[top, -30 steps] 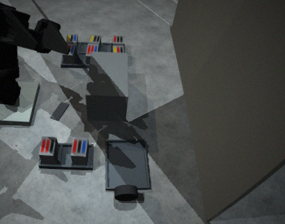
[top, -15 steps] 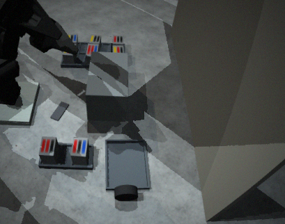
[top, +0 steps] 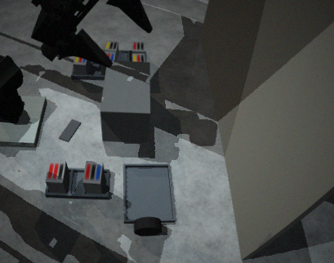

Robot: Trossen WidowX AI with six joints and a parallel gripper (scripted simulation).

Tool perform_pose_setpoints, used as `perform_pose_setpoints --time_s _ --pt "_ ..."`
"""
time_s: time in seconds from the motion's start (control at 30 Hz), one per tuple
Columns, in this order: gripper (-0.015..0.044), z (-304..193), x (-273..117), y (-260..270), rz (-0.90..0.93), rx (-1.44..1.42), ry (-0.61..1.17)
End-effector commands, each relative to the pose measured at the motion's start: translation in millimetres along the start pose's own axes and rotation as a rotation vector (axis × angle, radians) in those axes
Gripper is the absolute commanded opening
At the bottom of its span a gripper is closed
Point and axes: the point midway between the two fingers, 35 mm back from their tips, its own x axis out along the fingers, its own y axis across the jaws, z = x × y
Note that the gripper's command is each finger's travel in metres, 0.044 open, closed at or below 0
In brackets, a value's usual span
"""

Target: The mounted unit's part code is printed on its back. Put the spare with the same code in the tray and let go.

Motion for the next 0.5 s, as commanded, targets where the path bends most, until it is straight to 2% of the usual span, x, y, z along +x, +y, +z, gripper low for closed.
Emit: perform_pose_setpoints --time_s 0.0,0.47 --pt "0.0440 -47 49 6 -0.305 -0.678 0.228" --pt "0.0440 -113 88 -5 -0.500 -1.405 0.614"
